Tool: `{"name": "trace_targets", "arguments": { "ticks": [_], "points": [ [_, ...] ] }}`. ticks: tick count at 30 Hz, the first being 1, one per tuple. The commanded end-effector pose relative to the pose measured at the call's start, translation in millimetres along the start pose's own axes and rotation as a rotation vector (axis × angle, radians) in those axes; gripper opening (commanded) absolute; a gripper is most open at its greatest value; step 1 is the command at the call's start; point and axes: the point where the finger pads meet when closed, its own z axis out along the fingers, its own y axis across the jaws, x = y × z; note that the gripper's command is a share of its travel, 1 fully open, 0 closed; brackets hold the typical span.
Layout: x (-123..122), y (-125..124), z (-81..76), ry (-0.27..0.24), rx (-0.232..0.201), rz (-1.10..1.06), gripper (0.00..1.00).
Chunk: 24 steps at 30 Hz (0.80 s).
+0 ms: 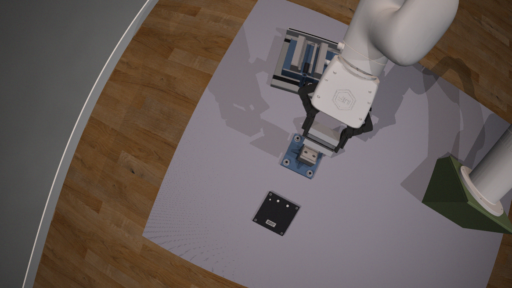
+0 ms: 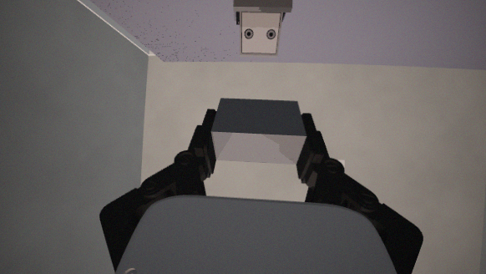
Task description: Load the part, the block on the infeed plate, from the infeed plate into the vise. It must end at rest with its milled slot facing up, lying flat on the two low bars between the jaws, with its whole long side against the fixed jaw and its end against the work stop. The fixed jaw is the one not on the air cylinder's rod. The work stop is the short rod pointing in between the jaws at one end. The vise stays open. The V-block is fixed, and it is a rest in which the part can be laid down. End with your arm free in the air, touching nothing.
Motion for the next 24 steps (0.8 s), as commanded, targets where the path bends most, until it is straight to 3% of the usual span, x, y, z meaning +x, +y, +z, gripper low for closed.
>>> {"name": "trace_targets", "arguments": {
  "ticks": [1,24],
  "points": [
    [-0.5,-0.7,-0.7,-0.012,0.0,-0.001,0.0],
    [-0.2,-1.0,-0.7,-0.026,0.002,-0.001,0.0]
  ]
}}
